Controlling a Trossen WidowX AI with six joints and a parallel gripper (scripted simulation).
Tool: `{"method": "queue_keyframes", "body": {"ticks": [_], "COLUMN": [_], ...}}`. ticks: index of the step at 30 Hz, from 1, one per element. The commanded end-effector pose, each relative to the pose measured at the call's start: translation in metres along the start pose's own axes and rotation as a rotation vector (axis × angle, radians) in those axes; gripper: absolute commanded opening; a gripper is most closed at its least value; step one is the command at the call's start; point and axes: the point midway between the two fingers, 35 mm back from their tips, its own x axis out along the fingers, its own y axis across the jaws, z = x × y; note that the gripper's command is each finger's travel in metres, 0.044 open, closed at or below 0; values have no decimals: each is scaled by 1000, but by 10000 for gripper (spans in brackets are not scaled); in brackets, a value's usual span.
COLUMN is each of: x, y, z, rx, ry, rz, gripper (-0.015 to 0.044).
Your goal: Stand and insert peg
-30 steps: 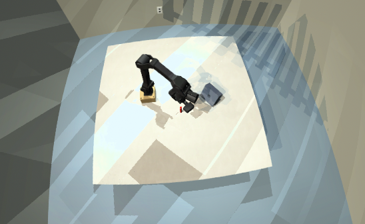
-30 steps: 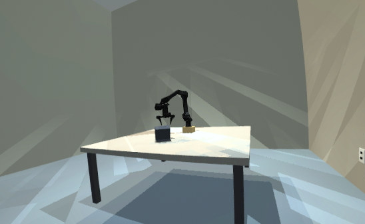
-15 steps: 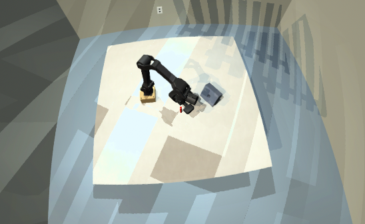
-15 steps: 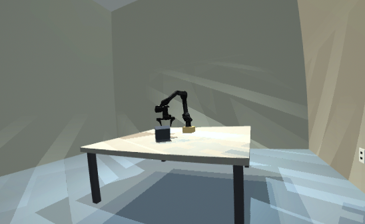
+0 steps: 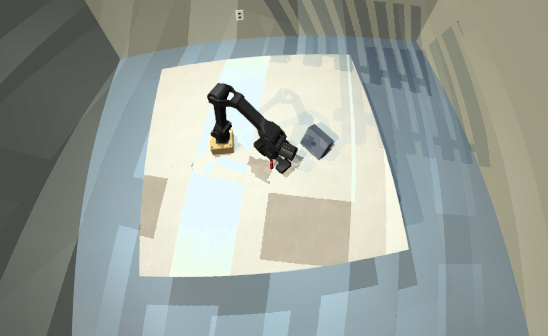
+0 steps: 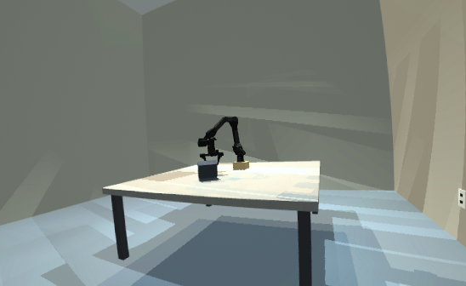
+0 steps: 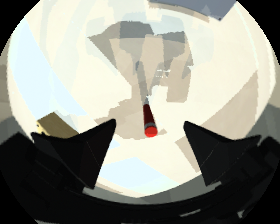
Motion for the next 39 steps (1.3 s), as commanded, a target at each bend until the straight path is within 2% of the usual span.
{"method": "queue_keyframes", "body": {"ticks": [1,15,31,34,39], "x": [8,27,23,23,22], "y": [0,2,2,2,2], "z": [-1,-2,-1,-1,-1], "rx": [-3,-3,0,0,0], "ry": [8,8,1,1,1], "rz": [2,3,2,2,2], "gripper": [440,440,20,0,0]}}
